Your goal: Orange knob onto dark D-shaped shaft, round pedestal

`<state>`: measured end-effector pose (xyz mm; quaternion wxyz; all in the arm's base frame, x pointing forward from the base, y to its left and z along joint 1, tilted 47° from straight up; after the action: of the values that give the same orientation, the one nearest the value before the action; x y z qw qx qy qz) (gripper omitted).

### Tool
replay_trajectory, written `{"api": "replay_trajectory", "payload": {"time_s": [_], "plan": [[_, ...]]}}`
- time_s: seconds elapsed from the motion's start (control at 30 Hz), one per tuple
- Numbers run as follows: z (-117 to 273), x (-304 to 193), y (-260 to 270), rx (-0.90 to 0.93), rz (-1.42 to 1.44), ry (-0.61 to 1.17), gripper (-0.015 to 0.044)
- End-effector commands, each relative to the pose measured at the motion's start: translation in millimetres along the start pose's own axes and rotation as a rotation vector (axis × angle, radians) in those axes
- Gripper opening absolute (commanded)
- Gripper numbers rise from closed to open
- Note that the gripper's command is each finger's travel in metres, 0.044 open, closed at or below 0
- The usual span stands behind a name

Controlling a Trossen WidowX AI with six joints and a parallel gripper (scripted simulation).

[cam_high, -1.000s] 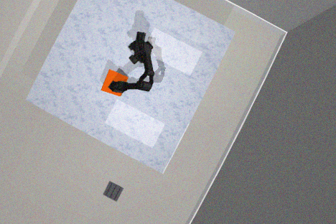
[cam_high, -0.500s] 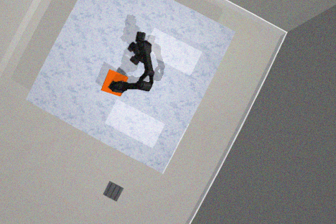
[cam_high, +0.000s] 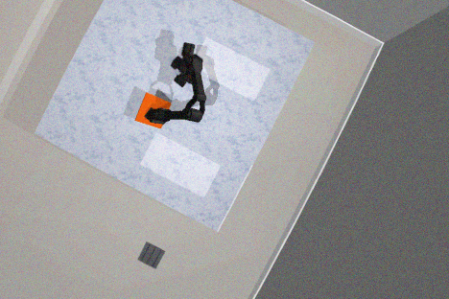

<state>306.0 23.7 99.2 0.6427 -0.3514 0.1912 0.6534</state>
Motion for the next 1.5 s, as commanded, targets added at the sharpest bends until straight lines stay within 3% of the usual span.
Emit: {"api": "replay_trajectory", "payload": {"time_s": [0.0,0.4,1.47], "plan": [[1.9,0.0,-0.5,-0.003,0.002,0.002,0.0000],[3.7,1.9,-1.8,-0.003,0.211,0.002,0.0000],[4.4,0.4,-1.2,-0.003,0.220,0.002,0.0000]]}}
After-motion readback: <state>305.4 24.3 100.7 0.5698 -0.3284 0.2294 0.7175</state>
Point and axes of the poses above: the point midway between the two fingers, 35 mm back from their tips, its own z axis back along the fingers, its own y axis across the jaws, x = y × z, the point moved 1 cm from there along z, back along the fingers, and after that the axes turned 1 degree about z, right-handed, at the moved point
